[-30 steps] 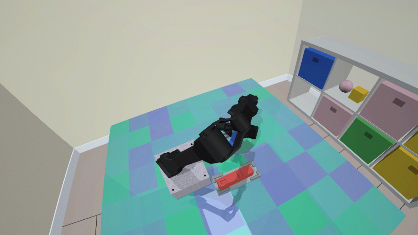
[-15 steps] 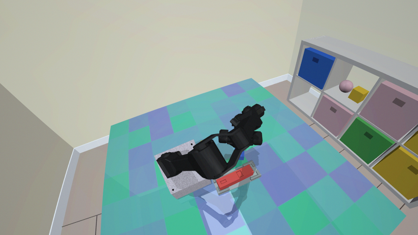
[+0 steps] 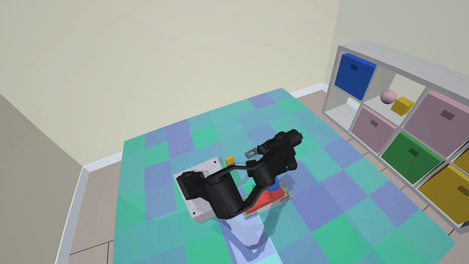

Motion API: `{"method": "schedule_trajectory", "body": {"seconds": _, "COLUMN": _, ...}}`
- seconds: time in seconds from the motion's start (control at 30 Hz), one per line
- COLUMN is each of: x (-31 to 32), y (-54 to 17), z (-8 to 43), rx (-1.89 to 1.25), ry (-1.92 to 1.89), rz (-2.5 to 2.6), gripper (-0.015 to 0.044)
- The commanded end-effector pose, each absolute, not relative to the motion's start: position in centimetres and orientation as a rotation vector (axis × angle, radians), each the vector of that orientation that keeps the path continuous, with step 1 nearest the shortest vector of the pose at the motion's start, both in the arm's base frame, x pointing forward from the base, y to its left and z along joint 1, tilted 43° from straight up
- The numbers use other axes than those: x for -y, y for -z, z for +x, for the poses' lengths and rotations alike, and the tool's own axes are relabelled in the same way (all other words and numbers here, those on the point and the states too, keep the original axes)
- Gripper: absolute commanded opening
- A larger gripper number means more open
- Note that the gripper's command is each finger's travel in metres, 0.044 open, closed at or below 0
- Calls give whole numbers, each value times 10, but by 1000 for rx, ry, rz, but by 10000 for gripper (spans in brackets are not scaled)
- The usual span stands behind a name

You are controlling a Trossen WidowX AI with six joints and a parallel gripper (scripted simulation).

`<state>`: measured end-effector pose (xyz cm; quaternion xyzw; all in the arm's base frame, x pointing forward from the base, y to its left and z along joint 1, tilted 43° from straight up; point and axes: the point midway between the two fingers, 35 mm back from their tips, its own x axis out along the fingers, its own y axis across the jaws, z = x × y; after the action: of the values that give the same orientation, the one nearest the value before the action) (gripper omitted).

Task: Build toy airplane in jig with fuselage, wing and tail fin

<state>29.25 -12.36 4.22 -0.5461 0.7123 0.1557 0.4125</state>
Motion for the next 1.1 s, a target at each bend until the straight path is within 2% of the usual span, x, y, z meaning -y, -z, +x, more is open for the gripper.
{"method": "schedule_trajectory", "body": {"seconds": 0.0, "x": 133, "y": -49, "z": 285, "rx": -1794, "ry": -449, "rz": -1430, "gripper": 0}}
{"method": "schedule_trajectory", "body": {"seconds": 0.5, "x": 160, "y": -65, "z": 257, "rx": -1811, "ry": -656, "rz": -1593, "gripper": 0}}
{"method": "schedule_trajectory", "body": {"seconds": 0.77, "x": 160, "y": -65, "z": 258, "rx": -1811, "ry": -656, "rz": -1593, "gripper": 197}}
{"method": "schedule_trajectory", "body": {"seconds": 1.07, "x": 160, "y": -65, "z": 258, "rx": -1811, "ry": -656, "rz": -1593, "gripper": 197}}
